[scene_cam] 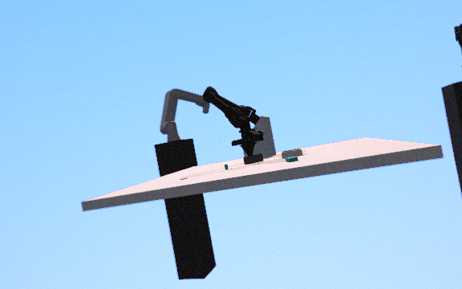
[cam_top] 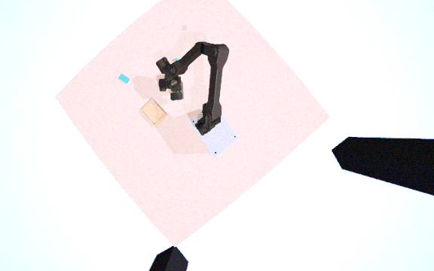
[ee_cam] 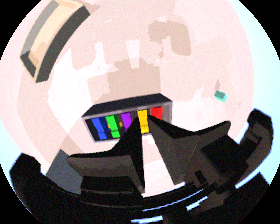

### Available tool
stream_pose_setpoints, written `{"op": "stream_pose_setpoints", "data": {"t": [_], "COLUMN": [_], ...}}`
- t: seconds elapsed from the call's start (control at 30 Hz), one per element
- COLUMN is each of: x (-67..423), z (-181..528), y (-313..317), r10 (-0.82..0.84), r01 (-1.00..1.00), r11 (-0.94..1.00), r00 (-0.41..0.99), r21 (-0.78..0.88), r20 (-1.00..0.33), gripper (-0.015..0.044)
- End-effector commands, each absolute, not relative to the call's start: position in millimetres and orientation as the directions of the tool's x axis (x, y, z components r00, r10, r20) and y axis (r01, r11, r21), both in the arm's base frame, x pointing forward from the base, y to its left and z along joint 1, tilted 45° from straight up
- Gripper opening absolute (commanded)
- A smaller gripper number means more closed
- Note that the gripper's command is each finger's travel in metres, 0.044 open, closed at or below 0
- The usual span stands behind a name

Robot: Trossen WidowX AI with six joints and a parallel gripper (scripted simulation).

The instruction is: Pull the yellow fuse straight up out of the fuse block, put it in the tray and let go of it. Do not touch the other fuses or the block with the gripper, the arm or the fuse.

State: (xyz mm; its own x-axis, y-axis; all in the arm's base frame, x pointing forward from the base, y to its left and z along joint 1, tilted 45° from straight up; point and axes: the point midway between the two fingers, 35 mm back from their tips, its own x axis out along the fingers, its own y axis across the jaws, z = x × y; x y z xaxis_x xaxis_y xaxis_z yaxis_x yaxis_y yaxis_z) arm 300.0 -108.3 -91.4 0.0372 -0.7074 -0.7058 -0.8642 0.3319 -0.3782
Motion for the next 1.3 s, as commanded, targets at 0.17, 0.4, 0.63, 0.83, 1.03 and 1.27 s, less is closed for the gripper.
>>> {"op": "stream_pose_setpoints", "data": {"t": [0.17, 0.4, 0.63, 0.83, 1.03, 1.27], "x": [300.0, 300.0, 300.1, 300.1, 300.1, 300.1], "z": [-91.4, -90.2, -87.9, -85.9, -83.8, -81.4], "y": [-108.2, -106.9, -104.5, -102.4, -100.3, -97.9], "r10": [-0.707, -0.707, -0.707, -0.707, -0.707, -0.707], "r01": [-0.864, -0.864, -0.864, -0.864, -0.865, -0.865], "r11": [0.332, 0.332, 0.332, 0.332, 0.332, 0.332], "r00": [0.037, 0.037, 0.037, 0.037, 0.037, 0.037], "r21": [-0.378, -0.378, -0.378, -0.378, -0.377, -0.377], "r20": [-0.706, -0.706, -0.706, -0.706, -0.706, -0.706], "gripper": [0.0, 0.0, 0.0, 0.0, 0.0, 0.0]}}
